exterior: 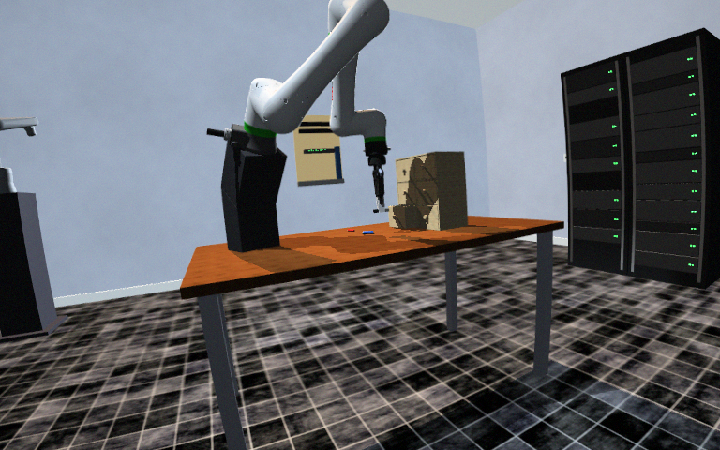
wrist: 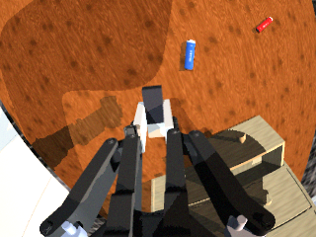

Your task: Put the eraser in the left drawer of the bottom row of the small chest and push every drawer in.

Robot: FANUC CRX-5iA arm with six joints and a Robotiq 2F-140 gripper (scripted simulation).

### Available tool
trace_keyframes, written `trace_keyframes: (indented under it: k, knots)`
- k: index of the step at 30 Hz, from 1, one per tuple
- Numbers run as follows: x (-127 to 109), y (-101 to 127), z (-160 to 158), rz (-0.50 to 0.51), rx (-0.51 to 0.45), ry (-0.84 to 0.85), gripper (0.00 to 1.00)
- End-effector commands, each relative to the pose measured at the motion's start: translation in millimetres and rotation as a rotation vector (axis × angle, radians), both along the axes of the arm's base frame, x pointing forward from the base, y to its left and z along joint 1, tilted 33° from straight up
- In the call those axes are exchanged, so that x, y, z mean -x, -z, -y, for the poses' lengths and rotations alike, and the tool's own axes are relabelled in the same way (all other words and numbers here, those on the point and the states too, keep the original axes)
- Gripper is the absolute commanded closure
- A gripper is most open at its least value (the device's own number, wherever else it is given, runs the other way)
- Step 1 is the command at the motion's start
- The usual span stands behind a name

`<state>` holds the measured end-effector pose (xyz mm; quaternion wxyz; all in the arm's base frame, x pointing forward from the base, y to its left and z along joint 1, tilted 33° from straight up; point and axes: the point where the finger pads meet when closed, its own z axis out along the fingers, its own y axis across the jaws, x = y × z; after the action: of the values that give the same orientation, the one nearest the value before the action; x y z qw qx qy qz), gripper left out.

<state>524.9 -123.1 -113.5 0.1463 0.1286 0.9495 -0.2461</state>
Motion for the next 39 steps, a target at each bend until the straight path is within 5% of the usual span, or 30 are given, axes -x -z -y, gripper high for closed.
trace_keyframes:
  k: [1, 17, 29, 39]
  knots:
    - [-7.4, 17.7, -31.3, -0.092, 0.032, -0.117, 0.89]
    - [-11.0, 40.2, -72.7, -0.190, 0.080, -0.280, 0.89]
    - [-4.2, 8.3, -92.2, -0.190, 0.080, -0.280, 0.89]
    - [-3.6, 5.4, -94.0, -0.189, 0.080, -0.280, 0.89]
